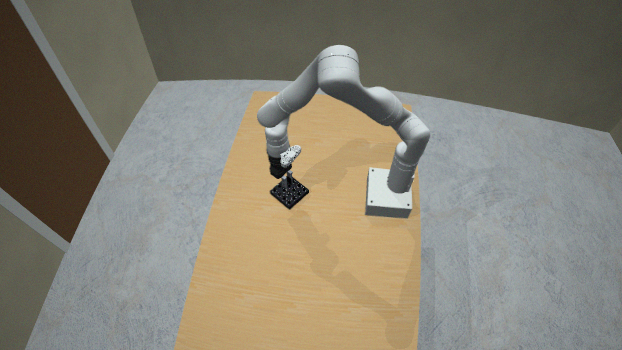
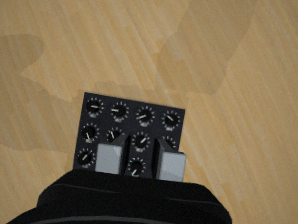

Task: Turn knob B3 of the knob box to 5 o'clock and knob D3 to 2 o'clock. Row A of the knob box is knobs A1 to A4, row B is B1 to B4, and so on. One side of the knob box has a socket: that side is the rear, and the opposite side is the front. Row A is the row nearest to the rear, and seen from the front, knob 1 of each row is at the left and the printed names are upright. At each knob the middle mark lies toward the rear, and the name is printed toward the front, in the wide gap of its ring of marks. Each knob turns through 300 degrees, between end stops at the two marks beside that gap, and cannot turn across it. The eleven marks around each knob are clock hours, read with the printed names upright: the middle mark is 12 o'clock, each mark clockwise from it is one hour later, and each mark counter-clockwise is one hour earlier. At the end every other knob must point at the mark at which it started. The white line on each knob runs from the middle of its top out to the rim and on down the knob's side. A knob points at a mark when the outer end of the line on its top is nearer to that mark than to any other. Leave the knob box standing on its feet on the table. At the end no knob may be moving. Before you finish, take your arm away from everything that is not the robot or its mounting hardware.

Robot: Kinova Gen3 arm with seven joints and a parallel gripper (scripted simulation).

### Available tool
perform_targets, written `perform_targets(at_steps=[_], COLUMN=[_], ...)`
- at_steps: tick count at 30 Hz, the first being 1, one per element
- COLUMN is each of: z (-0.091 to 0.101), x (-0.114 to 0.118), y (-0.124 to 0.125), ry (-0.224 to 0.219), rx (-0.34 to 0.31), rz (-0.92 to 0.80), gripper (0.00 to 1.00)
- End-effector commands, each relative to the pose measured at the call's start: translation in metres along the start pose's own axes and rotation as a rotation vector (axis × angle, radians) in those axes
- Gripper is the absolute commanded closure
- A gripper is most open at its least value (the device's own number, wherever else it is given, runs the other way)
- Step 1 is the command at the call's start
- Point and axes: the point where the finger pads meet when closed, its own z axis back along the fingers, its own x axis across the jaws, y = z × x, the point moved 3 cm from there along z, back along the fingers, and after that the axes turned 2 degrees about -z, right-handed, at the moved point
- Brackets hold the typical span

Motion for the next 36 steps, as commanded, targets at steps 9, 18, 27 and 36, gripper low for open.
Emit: perform_targets(at_steps=[9,18,27,36], z=[0.0006,0.0006,-0.0006,-0.0051], x=[0.0003,0.0003,0.0003,0.0002], y=[-0.0004,-0.0004,-0.0004,-0.0004], ry=[-0.001,-0.001,-0.001,-0.001], rx=[-0.001,-0.001,-0.001,-0.001], rz=[0.0,0.0,0.0,0.0], gripper=[0.54,0.54,0.54,0.54])
